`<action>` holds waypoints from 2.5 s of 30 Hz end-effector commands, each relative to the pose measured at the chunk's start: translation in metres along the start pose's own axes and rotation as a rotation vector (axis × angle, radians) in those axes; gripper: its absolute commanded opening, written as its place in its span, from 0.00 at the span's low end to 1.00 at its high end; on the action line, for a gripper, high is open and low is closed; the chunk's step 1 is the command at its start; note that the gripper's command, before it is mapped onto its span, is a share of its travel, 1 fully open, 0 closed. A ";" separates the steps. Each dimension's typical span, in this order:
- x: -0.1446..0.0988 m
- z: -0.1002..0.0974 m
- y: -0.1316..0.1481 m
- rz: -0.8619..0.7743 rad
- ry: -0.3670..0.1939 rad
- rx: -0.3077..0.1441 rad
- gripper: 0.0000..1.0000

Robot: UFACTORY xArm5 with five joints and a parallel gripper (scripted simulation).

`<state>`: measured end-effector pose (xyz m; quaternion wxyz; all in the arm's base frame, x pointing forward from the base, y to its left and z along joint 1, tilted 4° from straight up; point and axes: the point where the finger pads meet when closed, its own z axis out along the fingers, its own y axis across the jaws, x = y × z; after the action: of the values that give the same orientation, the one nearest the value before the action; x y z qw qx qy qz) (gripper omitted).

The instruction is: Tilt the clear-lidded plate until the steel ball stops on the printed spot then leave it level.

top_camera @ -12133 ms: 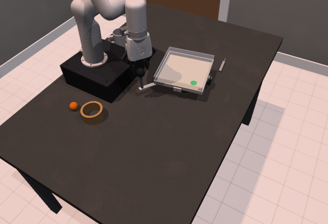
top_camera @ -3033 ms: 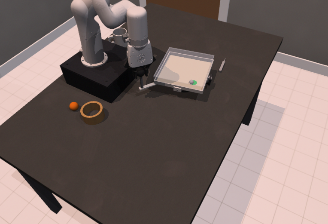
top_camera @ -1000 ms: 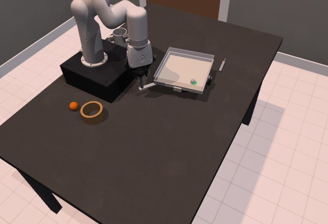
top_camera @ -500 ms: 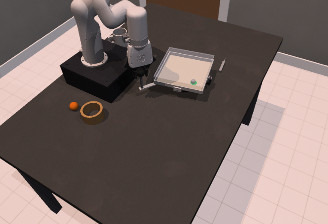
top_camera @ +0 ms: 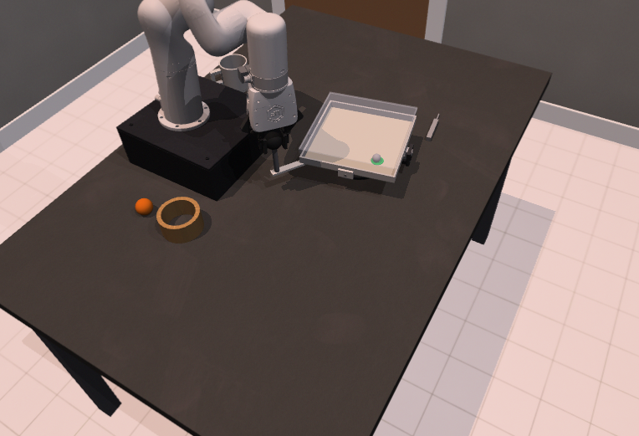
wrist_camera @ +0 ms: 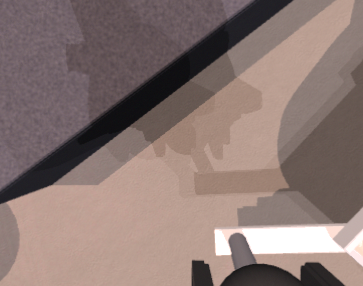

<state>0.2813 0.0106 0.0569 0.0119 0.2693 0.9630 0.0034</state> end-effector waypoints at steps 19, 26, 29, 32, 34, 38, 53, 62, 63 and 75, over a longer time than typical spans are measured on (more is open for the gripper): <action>-0.002 -0.001 0.002 -0.007 -0.004 -0.004 0.00; -0.002 -0.001 0.002 -0.007 -0.004 -0.004 0.00; -0.002 -0.001 0.002 -0.007 -0.004 -0.004 0.00; -0.002 -0.001 0.002 -0.007 -0.004 -0.004 0.62; -0.002 -0.001 0.002 -0.007 -0.004 -0.004 0.62; -0.002 -0.001 0.002 -0.007 -0.004 -0.004 0.62; -0.002 -0.001 0.002 -0.007 -0.004 -0.004 0.62; -0.002 -0.001 0.002 -0.007 -0.004 -0.004 0.62; -0.002 -0.001 0.002 -0.007 -0.004 -0.004 0.62; -0.002 -0.003 0.002 -0.007 -0.004 -0.004 0.62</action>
<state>0.2828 0.0108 0.0581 0.0129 0.2658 0.9639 0.0041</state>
